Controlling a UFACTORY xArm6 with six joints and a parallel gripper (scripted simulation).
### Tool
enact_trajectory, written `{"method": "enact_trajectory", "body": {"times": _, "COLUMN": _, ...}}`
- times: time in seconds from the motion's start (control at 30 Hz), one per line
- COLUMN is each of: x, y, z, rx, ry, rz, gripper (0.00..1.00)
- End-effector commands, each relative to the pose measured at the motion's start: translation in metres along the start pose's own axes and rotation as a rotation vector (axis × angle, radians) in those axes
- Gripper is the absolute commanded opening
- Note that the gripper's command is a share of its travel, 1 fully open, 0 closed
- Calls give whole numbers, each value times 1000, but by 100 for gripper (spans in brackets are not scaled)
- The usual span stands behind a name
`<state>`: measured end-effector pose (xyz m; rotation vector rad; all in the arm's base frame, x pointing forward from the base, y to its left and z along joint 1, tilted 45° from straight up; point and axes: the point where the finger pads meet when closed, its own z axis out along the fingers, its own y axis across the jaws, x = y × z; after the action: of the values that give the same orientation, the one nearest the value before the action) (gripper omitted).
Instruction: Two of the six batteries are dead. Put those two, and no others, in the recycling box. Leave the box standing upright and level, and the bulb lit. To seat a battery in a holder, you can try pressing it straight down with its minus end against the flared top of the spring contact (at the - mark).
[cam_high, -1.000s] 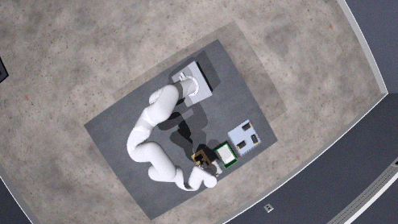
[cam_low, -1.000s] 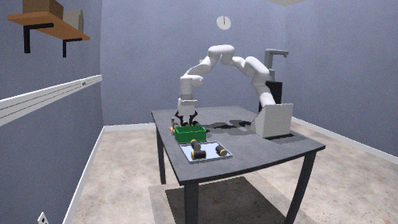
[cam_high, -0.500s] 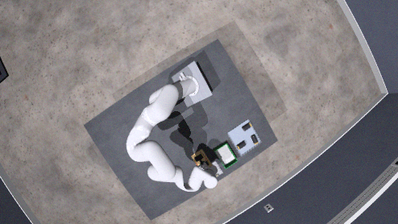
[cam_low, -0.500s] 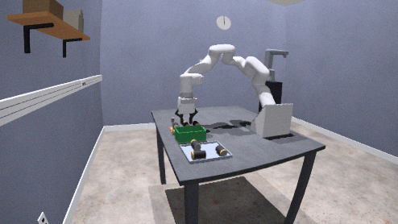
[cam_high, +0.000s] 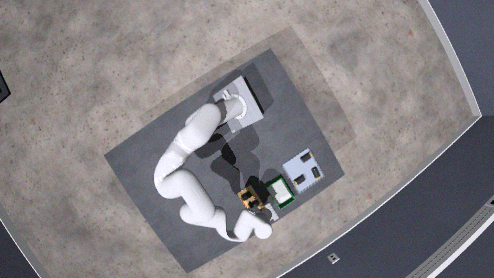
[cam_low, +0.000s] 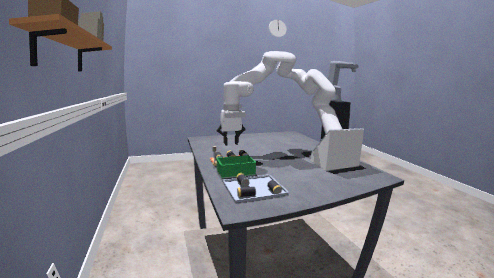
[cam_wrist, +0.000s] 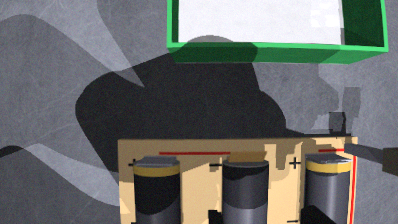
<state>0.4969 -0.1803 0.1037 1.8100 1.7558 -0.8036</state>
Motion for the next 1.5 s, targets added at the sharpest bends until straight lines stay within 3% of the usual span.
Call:
{"method": "enact_trajectory", "body": {"times": 0.0, "x": 0, "y": 1, "z": -6, "rx": -3, "ry": 0, "rz": 1, "gripper": 51}}
{"method": "enact_trajectory", "body": {"times": 1.07, "x": 0, "y": 1, "z": -7, "rx": -3, "ry": 0, "rz": 1, "gripper": 51}}
{"method": "enact_trajectory", "body": {"times": 1.27, "x": 0, "y": 1, "z": -52, "rx": -3, "ry": 0, "rz": 1, "gripper": 51}}
{"method": "enact_trajectory", "body": {"times": 1.47, "x": 0, "y": 1, "z": -55, "rx": -3, "ry": 0, "rz": 1, "gripper": 51}}
